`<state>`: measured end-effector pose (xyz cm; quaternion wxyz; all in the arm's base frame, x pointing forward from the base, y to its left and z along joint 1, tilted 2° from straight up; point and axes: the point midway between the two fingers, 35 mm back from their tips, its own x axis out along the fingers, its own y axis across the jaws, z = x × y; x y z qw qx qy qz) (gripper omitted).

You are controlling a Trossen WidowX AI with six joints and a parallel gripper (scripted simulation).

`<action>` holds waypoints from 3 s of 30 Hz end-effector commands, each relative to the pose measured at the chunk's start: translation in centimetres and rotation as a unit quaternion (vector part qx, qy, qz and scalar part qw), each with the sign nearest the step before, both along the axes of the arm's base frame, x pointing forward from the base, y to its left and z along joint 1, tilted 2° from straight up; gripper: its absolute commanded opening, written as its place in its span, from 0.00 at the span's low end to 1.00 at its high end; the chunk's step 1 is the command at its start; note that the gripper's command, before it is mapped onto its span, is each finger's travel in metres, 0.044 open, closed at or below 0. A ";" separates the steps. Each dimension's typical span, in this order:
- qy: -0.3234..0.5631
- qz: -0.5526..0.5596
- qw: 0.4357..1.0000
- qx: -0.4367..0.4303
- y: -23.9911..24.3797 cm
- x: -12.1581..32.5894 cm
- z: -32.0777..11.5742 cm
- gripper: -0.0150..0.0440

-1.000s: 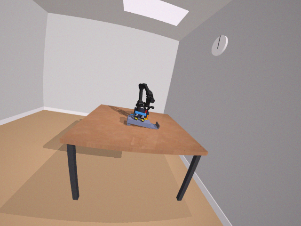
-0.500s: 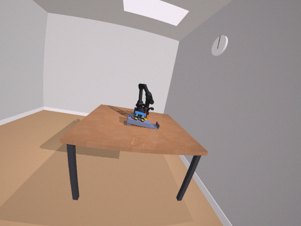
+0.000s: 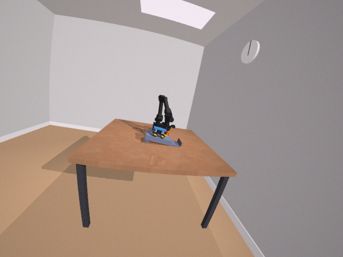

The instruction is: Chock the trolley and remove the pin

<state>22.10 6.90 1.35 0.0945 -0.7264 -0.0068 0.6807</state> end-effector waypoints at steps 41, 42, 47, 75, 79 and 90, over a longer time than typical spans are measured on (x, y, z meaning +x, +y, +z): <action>0.001 0.000 1.000 0.004 -1.1 -0.2 -2.7 0.58; 0.001 0.000 1.000 0.004 -1.1 -0.2 -2.8 0.58; 0.001 0.000 1.000 0.004 -1.5 -0.2 -3.0 0.58; 0.001 0.000 1.000 0.003 -3.1 -0.4 -4.2 0.58; 0.001 0.000 1.000 0.003 -3.3 -0.4 -4.4 0.58; 0.002 -0.003 1.000 0.001 -3.5 -0.5 -4.5 0.67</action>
